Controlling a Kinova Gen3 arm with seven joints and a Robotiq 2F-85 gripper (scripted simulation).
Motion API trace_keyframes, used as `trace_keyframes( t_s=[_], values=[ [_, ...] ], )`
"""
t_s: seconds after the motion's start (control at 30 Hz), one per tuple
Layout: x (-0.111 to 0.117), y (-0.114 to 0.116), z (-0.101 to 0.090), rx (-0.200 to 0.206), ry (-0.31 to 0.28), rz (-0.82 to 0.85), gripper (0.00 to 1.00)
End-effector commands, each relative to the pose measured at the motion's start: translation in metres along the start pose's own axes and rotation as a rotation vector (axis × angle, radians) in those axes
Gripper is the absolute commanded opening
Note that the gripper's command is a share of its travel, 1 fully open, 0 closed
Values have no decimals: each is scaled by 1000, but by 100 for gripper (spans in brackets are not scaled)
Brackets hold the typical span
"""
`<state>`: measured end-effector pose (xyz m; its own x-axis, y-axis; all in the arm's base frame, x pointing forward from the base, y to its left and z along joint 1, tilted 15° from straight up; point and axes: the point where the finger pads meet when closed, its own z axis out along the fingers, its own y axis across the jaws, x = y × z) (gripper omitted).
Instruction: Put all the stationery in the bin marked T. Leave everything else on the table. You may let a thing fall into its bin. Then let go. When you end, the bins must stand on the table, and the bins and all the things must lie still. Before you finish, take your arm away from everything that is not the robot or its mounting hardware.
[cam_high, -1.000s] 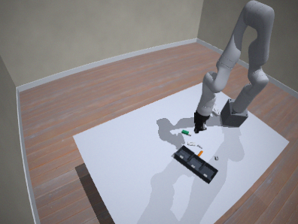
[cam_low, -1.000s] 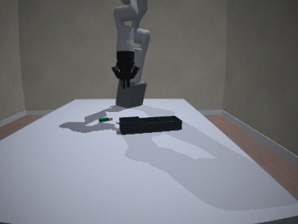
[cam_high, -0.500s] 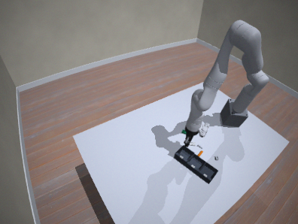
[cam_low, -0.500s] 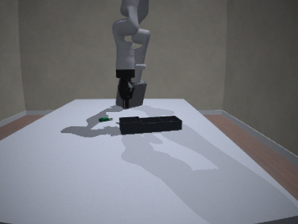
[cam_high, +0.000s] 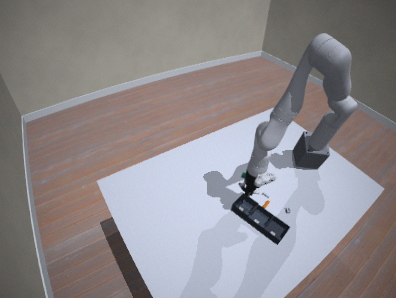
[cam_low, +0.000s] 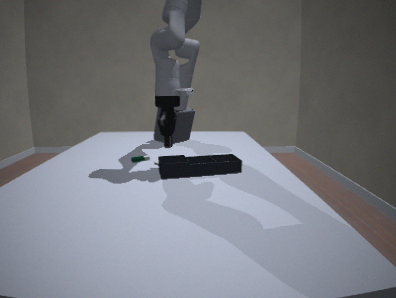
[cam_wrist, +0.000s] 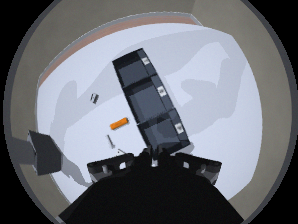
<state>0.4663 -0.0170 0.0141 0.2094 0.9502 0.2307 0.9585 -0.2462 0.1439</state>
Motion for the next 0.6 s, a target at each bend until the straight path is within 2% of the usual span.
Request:
trace_keyframes(
  t_s=[0.0, 0.17, 0.23, 0.57],
  values=[
    [5, -1, 1, 5, -6, 87, 9],
    [5, -1, 1, 4, -7, 337, 9],
    [5, -1, 1, 4, -7, 337, 9],
    [5, -1, 1, 3, -8, 837, 9]
  ],
)
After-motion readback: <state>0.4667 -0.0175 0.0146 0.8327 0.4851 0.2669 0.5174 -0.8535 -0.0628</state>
